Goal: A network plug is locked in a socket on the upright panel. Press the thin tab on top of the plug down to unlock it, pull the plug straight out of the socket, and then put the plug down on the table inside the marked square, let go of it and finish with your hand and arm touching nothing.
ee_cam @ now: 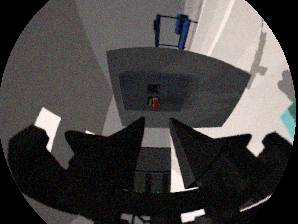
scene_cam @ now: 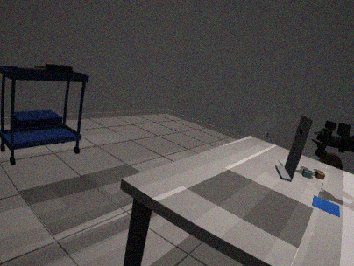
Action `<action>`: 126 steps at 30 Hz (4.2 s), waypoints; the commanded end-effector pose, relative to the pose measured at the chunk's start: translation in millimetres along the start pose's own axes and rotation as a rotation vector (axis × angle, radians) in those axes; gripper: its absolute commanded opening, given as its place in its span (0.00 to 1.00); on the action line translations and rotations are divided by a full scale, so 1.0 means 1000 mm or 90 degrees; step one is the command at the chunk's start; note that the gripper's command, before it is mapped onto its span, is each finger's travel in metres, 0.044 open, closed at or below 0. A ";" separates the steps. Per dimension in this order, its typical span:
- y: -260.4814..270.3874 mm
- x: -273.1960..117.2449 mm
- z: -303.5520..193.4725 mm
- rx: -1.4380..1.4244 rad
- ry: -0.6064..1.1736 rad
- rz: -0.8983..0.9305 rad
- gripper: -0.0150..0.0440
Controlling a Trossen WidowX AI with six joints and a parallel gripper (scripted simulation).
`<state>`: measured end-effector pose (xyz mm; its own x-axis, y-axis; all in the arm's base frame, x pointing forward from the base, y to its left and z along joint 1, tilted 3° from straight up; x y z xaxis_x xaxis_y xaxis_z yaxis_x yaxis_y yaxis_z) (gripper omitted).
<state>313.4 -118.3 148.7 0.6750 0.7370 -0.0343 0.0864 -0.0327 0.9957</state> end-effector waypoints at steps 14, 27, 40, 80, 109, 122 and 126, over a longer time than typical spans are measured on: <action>0.002 0.027 0.008 -0.002 -0.003 0.001 0.52; 0.002 0.042 0.011 -0.002 -0.003 0.004 0.50; 0.002 0.042 0.011 -0.002 -0.003 0.004 0.35; 0.001 0.020 0.004 -0.001 -0.003 0.004 0.25; 0.001 -0.003 0.003 -0.001 -0.003 0.003 0.25; 0.001 -0.013 0.002 -0.001 -0.003 0.002 0.25; 0.000 -0.016 0.001 -0.001 -0.003 0.002 0.25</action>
<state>306.0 -129.9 147.6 0.6830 0.7296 -0.0335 0.0904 -0.0390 0.9951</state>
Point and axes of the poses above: the point midway between the two fingers, 35 mm back from their tips, its own x axis out along the fingers, its own y axis across the jaws, z = x × y, the point moved 9 cm from there along -x, back along the fingers, and after that the axes turned 4 degrees about x, right-handed, at the moved point
